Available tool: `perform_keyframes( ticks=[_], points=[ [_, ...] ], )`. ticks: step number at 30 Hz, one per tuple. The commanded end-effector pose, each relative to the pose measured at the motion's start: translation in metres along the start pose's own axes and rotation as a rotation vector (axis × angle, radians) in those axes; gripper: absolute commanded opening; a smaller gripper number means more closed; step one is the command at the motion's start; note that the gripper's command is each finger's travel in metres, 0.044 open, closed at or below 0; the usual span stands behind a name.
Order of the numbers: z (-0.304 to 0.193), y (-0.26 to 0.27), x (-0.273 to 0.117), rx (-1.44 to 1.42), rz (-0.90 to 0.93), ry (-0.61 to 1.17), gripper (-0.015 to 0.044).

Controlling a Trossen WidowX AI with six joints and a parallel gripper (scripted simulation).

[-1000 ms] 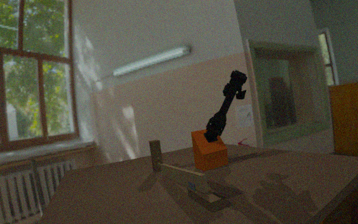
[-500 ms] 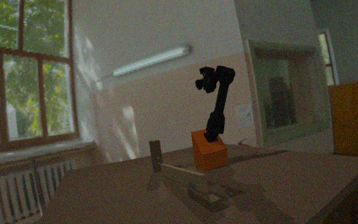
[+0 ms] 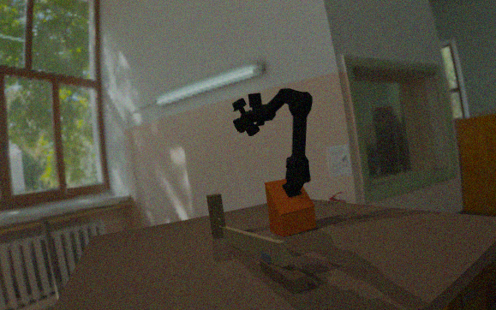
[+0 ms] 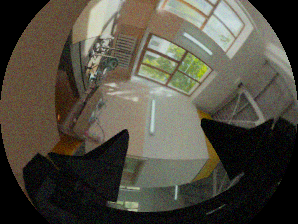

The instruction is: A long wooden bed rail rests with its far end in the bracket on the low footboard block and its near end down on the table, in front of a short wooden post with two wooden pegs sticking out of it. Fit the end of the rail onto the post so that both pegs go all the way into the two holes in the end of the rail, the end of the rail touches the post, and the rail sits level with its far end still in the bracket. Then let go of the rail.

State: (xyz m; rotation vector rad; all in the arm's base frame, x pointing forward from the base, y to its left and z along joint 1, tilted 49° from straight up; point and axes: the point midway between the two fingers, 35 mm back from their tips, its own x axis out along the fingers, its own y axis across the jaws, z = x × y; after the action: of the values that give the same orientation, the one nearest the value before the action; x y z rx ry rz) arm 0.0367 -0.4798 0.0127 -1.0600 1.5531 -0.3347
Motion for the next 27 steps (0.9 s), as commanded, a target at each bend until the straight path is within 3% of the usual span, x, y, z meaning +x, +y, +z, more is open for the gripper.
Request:
perform_keyframes(
  ticks=[1, 14, 27],
  points=[
    [0.058, -0.007, -0.005, -0.034, 0.021, -0.158, 0.044],
    [0.258, 0.007, -0.084, -0.199, 0.199, -0.72, 0.044],
    [0.389, 0.08, -0.232, -0.47, 0.51, -1.239, 0.044]
  ],
)
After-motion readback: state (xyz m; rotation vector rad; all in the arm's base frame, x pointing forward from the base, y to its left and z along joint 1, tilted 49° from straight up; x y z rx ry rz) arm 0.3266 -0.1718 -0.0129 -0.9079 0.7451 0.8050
